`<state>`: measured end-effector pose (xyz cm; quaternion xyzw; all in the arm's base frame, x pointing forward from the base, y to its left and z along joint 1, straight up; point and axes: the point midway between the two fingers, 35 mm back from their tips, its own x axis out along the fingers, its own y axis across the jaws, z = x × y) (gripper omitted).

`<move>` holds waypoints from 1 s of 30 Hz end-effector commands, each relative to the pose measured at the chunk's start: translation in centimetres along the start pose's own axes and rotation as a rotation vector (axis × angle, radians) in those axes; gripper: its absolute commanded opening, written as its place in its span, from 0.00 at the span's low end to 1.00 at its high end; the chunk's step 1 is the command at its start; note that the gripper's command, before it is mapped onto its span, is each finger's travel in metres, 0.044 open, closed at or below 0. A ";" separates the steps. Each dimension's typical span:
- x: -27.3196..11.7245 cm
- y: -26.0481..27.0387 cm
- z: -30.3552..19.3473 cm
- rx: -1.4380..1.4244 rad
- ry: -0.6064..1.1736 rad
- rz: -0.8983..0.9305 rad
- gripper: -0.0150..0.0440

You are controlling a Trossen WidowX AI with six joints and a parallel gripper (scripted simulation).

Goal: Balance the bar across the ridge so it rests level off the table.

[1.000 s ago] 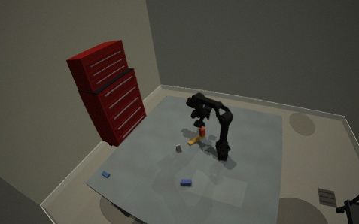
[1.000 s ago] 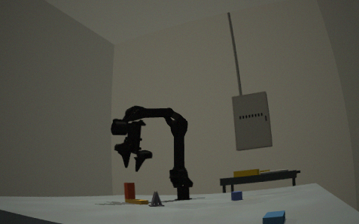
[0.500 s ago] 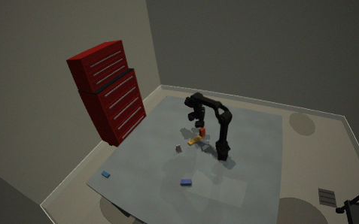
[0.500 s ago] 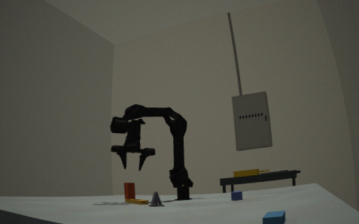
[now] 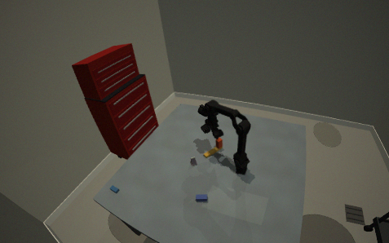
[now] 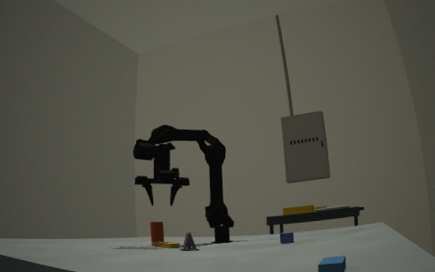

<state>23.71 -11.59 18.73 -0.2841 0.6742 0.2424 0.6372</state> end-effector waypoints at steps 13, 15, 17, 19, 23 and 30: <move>-0.3 -0.1 1.9 -0.288 -0.082 -0.001 0.79; 0.2 -0.2 2.0 -0.288 -0.083 -0.001 0.79; 1.1 -0.3 2.1 -0.288 -0.083 -0.002 0.79; 2.3 -0.5 2.3 -0.288 -0.083 -0.002 0.79; 5.0 -0.6 2.6 -0.288 -0.083 -0.002 0.79; 9.7 -0.2 2.8 -0.288 -0.083 -0.002 0.79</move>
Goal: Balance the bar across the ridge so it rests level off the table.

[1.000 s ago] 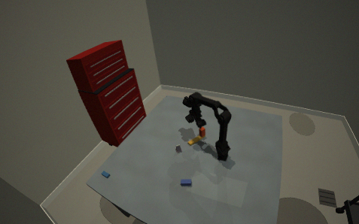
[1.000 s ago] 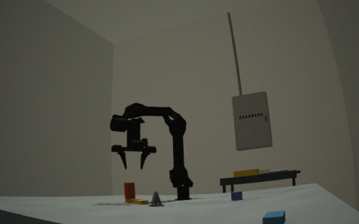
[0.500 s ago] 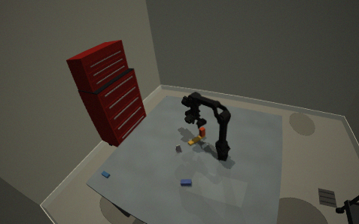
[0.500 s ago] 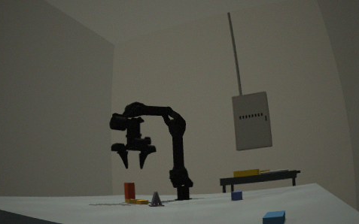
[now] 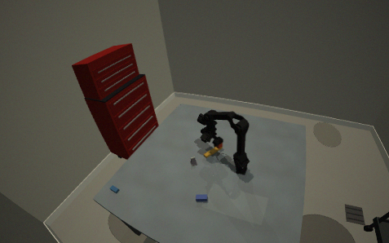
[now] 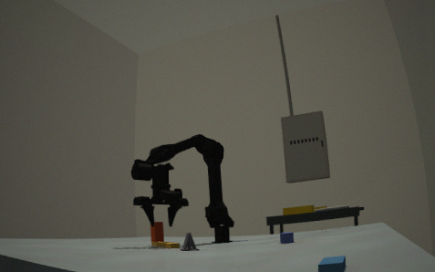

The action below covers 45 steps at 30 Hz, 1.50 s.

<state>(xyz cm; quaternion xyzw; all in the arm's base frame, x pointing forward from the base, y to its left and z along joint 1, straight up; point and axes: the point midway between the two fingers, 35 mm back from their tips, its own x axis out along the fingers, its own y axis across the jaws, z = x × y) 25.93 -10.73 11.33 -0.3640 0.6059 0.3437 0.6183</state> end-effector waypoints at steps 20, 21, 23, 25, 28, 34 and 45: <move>5.5 0.7 0.0 -0.004 -0.003 0.007 0.79; 5.7 0.7 0.0 -0.004 -0.003 0.007 0.79; 6.0 0.8 0.0 -0.004 -0.003 0.007 0.79; 6.4 0.8 0.0 -0.004 -0.003 0.007 0.79; 6.6 0.8 0.0 -0.004 -0.003 0.007 0.79; 6.6 0.8 0.0 -0.004 -0.003 0.007 0.79; 6.6 0.8 -0.1 -0.001 0.001 0.007 0.70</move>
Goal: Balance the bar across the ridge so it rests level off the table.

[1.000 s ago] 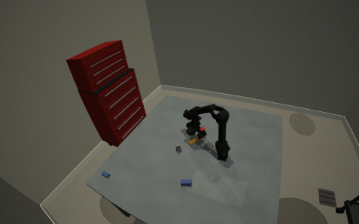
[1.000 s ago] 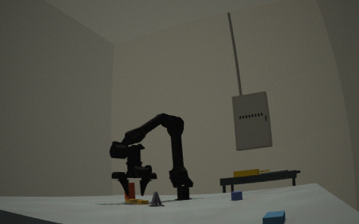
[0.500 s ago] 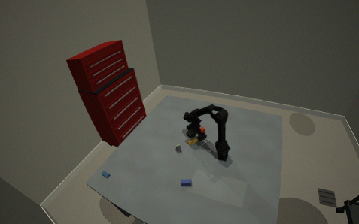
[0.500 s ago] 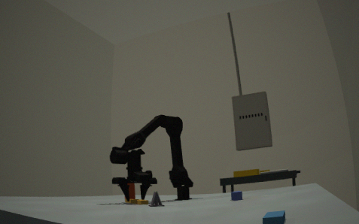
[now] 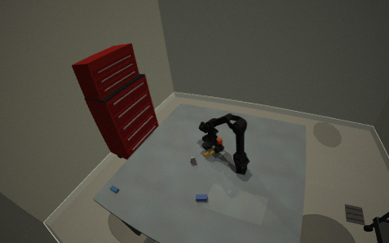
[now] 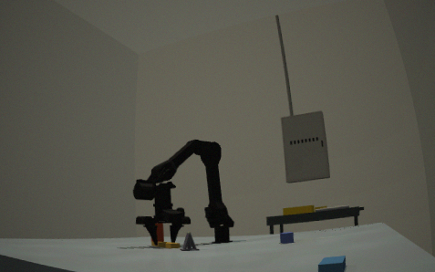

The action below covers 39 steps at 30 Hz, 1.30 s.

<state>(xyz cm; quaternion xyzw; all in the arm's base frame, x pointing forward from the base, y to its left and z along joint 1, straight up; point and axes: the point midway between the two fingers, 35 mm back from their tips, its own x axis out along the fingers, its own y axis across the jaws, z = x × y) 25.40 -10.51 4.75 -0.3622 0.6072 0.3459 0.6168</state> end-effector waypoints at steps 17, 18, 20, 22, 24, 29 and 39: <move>-0.8 -0.2 0.0 0.000 0.000 0.000 0.25; -1.1 -0.2 0.0 0.000 0.000 0.000 0.25; -1.6 -0.3 0.0 0.000 -0.001 0.000 0.25; -2.1 -0.4 0.1 -0.001 -0.001 0.000 0.25; -2.6 -0.4 0.1 -0.001 -0.001 0.000 0.25; -3.8 -0.5 0.1 -0.001 -0.001 -0.001 0.25; -6.4 -0.6 0.1 -0.002 -0.002 -0.001 0.25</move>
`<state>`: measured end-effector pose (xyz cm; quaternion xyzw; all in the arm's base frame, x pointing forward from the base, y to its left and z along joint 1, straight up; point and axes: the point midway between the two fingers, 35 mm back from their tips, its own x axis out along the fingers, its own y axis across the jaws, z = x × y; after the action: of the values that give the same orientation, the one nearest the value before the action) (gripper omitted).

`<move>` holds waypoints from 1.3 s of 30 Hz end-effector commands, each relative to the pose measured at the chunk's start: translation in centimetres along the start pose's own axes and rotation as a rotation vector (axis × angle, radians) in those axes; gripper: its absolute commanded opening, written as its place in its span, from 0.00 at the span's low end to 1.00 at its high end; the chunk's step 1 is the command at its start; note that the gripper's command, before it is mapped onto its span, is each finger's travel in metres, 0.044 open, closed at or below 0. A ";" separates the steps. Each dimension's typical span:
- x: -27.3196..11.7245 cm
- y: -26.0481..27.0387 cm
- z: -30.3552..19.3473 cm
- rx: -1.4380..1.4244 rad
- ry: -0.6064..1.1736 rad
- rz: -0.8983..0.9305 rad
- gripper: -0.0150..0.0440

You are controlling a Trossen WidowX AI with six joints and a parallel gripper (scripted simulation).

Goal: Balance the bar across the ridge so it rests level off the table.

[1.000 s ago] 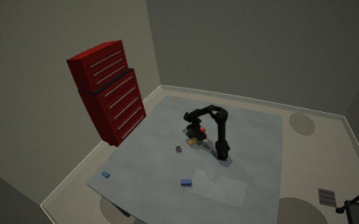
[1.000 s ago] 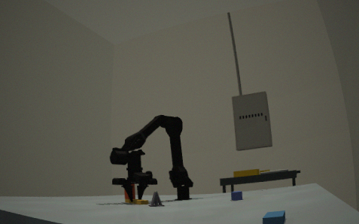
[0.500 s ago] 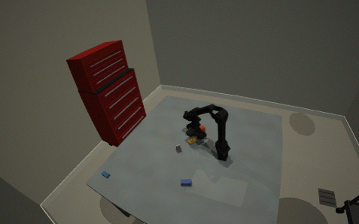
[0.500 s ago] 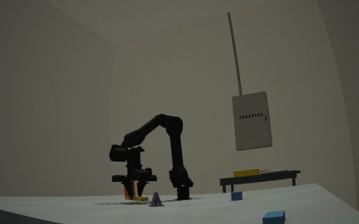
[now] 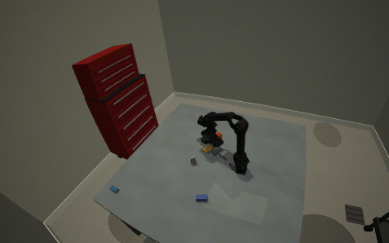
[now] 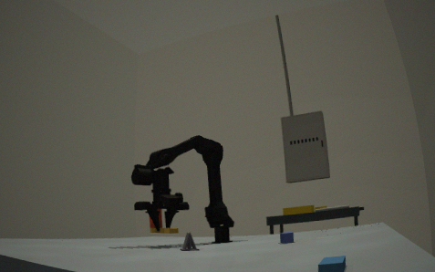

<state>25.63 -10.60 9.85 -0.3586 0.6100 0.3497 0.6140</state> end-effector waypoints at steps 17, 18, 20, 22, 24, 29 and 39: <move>-5.5 0.4 0.0 -0.003 -0.005 -0.013 0.25; -5.5 0.4 0.0 -0.003 -0.005 -0.013 0.25; -5.6 0.3 0.2 -0.018 -0.005 -0.013 0.25; -5.6 0.1 0.7 -0.059 -0.005 -0.014 0.25; -5.7 -0.1 1.4 -0.103 -0.006 -0.014 0.25; -5.8 -0.6 2.9 -0.215 -0.006 -0.015 0.25; -6.0 -1.1 6.3 -0.438 -0.008 -0.017 0.25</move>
<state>28.84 -6.65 15.59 -0.4636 0.5349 0.4503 0.5442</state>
